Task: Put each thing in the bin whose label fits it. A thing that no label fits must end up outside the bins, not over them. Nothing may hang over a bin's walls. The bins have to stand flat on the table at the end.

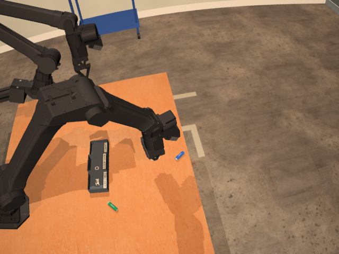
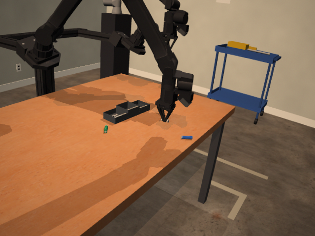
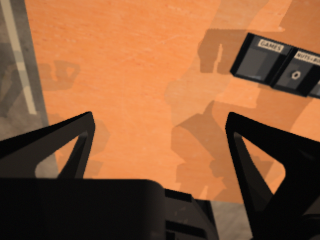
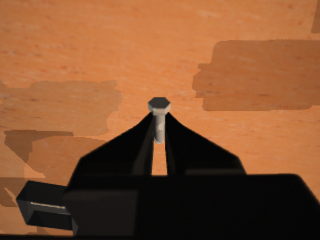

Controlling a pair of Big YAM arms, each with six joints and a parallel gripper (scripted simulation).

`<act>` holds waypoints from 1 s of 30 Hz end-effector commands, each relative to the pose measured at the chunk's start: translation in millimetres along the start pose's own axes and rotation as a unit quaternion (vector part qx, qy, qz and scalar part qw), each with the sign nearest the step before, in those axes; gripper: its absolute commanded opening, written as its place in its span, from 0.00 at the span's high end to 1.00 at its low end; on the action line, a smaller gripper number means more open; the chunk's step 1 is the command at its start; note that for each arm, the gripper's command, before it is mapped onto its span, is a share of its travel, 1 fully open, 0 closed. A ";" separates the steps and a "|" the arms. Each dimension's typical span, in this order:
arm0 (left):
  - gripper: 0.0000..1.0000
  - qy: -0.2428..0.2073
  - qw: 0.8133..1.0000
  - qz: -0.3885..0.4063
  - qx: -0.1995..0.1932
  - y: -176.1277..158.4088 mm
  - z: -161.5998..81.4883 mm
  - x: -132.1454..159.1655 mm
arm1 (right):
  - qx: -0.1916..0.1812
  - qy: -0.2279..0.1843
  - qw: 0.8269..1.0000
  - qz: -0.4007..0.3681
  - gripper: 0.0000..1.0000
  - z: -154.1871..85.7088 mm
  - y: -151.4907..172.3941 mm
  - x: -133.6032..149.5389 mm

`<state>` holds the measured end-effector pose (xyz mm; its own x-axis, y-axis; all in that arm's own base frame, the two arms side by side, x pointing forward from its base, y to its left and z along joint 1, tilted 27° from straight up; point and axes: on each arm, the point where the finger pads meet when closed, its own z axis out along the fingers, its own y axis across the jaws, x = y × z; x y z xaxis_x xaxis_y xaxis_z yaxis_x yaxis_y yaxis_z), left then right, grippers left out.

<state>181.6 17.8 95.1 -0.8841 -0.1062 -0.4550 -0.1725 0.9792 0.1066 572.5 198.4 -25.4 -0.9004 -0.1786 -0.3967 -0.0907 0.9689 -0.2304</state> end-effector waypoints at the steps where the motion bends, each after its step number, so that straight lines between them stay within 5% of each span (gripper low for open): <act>1: 0.00 0.007 1.000 0.001 -0.002 1.9 2.9 6.2 | 0.004 0.006 1.000 0.010 0.90 6.7 -3.1 -2.2; 30: 0.00 0.007 1.000 0.001 -0.002 1.9 2.9 6.2 | -0.002 -0.008 1.000 0.005 0.90 -4.8 0.7 -11.2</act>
<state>181.6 17.8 95.1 -0.8841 -0.1062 -0.4550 -0.1725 0.9792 0.1066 572.5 198.1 -25.6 -0.9007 -0.1782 -0.3963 -0.0903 0.9689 -0.2306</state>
